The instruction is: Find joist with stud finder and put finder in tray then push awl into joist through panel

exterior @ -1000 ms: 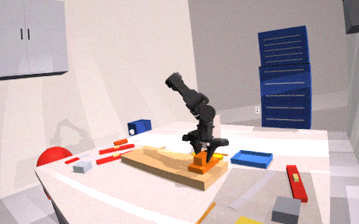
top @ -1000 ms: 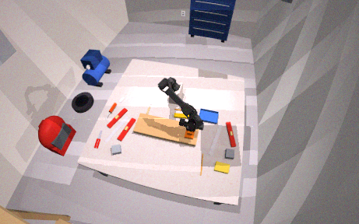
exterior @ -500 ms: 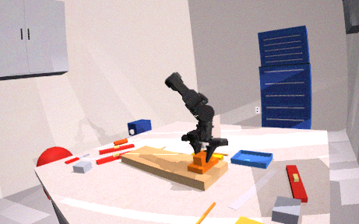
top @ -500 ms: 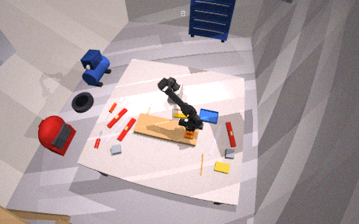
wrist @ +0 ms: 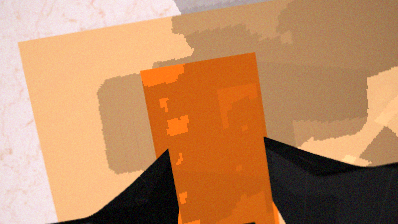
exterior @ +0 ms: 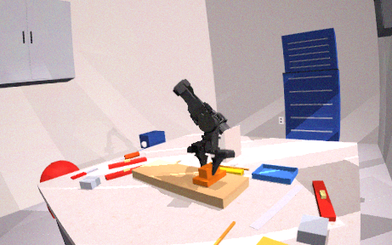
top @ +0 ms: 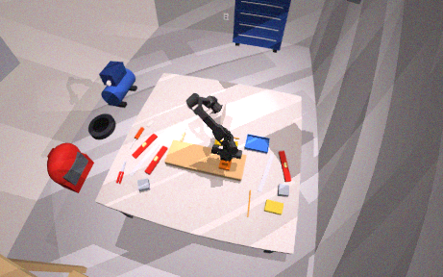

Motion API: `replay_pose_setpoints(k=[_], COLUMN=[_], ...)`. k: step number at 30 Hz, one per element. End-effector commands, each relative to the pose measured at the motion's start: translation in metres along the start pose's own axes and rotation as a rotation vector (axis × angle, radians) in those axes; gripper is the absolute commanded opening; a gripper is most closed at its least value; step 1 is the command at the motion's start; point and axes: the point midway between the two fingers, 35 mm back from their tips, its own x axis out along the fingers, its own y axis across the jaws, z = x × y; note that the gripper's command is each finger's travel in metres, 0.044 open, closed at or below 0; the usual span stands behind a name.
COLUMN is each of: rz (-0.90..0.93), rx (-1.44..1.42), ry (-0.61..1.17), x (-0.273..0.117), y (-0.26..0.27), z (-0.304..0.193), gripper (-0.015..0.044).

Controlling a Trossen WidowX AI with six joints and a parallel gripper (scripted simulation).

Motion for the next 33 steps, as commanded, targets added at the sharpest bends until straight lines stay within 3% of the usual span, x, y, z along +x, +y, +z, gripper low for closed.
replay_pose_setpoints(k=[1, 33], rz=[-0.007, -0.014], rx=[-0.002, -0.006], ry=[0.0, 0.002], x=[0.001, 0.001], y=[-0.021, -0.146], z=[-0.001, -0.001], gripper=[0.0, 0.0])
